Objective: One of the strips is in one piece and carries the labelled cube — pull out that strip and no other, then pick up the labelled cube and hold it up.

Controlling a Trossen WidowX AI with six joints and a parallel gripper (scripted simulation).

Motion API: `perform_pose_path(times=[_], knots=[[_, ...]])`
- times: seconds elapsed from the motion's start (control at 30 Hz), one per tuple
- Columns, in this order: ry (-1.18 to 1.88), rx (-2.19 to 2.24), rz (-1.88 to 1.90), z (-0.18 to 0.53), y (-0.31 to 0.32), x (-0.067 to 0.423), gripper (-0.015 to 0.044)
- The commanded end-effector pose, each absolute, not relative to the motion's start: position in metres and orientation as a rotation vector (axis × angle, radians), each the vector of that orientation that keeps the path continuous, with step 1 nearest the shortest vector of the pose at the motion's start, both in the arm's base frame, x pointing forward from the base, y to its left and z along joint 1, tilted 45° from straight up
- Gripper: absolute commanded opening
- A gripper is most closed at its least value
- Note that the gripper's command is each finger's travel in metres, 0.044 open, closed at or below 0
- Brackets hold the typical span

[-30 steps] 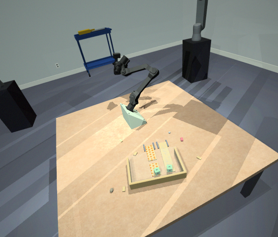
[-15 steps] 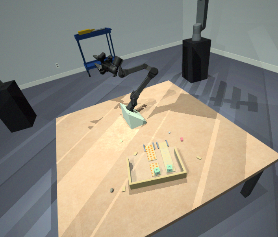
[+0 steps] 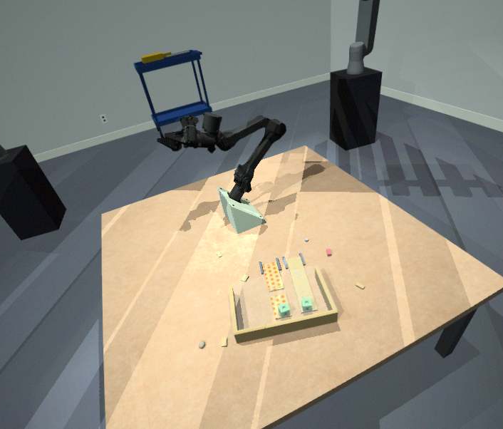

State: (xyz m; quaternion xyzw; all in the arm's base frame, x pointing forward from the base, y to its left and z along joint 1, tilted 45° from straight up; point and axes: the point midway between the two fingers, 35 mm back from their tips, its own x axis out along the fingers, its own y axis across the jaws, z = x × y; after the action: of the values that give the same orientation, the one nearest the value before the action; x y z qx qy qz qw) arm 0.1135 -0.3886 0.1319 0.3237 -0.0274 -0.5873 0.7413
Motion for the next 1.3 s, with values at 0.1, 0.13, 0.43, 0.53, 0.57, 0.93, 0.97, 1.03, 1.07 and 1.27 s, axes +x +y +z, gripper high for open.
perform_pose_path(times=[0.1,0.13,0.43,0.53,0.57,0.93,0.97,1.03,1.07,1.27], knots=[[0.176,0.735,-0.896,0.104,-0.329,0.211,0.04],[0.207,0.736,-0.836,0.1,-0.318,0.223,0.04],[0.458,0.731,-0.278,0.076,-0.192,0.308,0.04],[0.532,0.724,-0.084,0.071,-0.143,0.323,0.04],[0.555,0.722,-0.019,0.069,-0.126,0.326,0.04],[0.67,0.711,0.334,0.065,-0.037,0.329,0.04],[0.67,0.711,0.334,0.065,-0.037,0.329,0.04],[0.67,0.711,0.334,0.065,-0.037,0.329,0.04],[0.67,0.711,0.334,0.065,-0.037,0.329,0.04],[0.8,0.743,0.374,0.063,-0.021,0.352,0.0269]])
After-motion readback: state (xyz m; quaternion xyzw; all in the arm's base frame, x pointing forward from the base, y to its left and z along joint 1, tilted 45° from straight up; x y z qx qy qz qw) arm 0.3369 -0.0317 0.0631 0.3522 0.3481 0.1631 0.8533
